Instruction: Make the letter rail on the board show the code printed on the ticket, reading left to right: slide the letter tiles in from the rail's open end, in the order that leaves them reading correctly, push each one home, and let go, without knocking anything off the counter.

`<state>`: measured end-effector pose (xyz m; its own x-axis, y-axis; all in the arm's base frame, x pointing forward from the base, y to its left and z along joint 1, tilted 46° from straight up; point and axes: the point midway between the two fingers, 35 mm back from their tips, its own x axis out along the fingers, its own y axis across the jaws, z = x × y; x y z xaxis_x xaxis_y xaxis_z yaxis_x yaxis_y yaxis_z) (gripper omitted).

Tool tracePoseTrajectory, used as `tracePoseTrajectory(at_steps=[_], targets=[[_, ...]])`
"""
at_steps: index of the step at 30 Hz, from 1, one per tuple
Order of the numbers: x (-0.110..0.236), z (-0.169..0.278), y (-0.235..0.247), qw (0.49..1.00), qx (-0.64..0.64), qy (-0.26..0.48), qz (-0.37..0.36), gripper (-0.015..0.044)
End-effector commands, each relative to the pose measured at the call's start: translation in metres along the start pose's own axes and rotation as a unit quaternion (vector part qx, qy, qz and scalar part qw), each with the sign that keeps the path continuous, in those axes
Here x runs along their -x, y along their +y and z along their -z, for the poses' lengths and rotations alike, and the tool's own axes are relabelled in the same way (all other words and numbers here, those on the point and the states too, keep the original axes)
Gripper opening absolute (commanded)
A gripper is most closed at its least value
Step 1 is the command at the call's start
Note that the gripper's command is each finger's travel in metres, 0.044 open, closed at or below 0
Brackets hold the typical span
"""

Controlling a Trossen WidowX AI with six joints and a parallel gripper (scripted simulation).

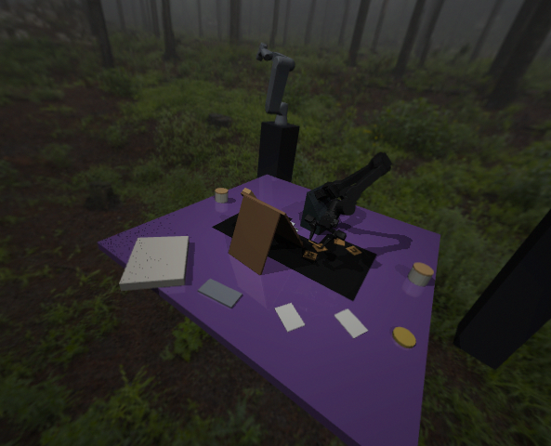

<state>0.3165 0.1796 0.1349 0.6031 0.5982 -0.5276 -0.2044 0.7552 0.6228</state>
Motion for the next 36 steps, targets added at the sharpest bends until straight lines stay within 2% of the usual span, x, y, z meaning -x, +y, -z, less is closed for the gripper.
tracePoseTrajectory(at_steps=[1,7,36], targets=[[0.010,-0.013,-0.006,0.998,-0.041,-0.047,0.006,0.0000],[0.021,-0.028,-0.013,0.990,-0.094,-0.101,0.007,0.0000],[0.020,-0.025,-0.020,0.990,-0.094,-0.101,0.007,0.0000]])
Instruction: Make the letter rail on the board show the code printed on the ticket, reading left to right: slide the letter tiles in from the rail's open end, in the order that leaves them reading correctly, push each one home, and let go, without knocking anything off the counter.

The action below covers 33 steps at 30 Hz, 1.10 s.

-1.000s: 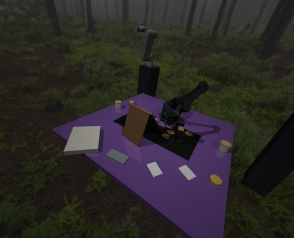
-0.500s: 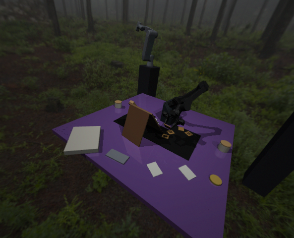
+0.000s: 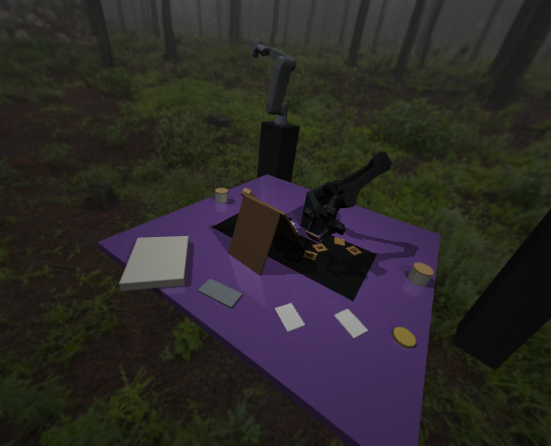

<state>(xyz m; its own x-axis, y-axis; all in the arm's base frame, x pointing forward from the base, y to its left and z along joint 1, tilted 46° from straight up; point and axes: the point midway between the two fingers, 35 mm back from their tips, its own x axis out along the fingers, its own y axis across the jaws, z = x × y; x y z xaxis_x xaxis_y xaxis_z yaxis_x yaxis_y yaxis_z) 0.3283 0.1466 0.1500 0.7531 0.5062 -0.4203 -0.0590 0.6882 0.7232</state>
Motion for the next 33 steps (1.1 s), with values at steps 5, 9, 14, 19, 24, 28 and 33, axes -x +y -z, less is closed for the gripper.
tracePoseTrajectory(at_steps=[5,9,14,19,24,28,33], targets=[[0.000,0.002,-0.005,1.000,0.001,0.002,0.000,0.0000],[0.000,0.002,-0.007,1.000,0.001,0.002,0.000,0.0000],[0.000,0.002,-0.010,1.000,0.001,0.002,0.000,0.0000],[0.000,0.002,-0.012,1.000,0.001,0.002,0.000,0.0000],[0.000,0.002,-0.015,1.000,0.001,0.002,0.000,0.0000],[0.000,0.001,-0.017,1.000,0.001,0.002,0.000,0.0000],[0.000,0.001,-0.019,1.000,0.001,0.002,0.000,0.0000]])
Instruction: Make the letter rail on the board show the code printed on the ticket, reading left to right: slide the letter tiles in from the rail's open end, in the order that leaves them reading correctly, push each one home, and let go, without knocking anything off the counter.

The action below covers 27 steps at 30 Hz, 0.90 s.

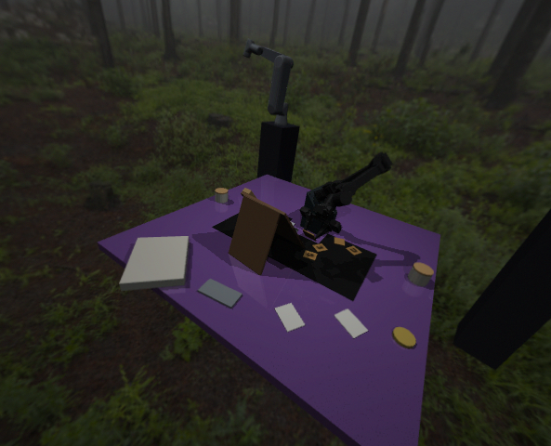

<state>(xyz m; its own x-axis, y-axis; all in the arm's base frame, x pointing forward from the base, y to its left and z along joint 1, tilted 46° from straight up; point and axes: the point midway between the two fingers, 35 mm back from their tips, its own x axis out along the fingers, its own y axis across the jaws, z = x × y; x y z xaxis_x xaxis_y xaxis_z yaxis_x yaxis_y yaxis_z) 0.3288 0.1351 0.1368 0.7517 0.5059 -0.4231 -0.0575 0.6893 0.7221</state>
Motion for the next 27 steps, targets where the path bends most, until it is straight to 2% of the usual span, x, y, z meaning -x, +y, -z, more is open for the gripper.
tracePoseTrajectory(at_steps=[1,27], targets=[[0.000,0.000,-0.002,1.000,0.001,0.001,-0.001,0.0000],[0.000,0.000,-0.016,1.000,0.001,0.001,0.000,0.0000]])
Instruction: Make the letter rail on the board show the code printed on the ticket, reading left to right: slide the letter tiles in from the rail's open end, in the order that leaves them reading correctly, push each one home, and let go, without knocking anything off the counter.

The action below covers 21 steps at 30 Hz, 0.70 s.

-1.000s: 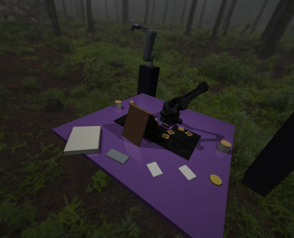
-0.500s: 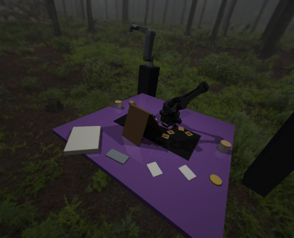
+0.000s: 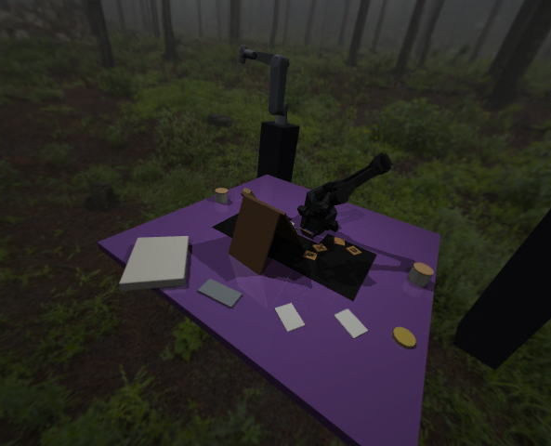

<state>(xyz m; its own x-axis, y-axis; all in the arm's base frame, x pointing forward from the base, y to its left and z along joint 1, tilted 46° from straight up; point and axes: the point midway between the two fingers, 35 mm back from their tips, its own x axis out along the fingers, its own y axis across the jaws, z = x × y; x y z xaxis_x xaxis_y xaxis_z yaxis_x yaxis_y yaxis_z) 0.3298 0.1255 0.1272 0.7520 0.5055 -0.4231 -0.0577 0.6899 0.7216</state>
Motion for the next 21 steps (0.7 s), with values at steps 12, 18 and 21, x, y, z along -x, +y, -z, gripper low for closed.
tracePoseTrajectory(at_steps=[12,18,21], targets=[[0.000,0.001,-0.008,1.000,0.001,0.001,0.000,0.0000],[0.000,0.001,-0.011,1.000,0.001,0.001,0.000,0.0000],[0.000,0.001,-0.013,1.000,0.001,0.001,0.000,0.0000]])
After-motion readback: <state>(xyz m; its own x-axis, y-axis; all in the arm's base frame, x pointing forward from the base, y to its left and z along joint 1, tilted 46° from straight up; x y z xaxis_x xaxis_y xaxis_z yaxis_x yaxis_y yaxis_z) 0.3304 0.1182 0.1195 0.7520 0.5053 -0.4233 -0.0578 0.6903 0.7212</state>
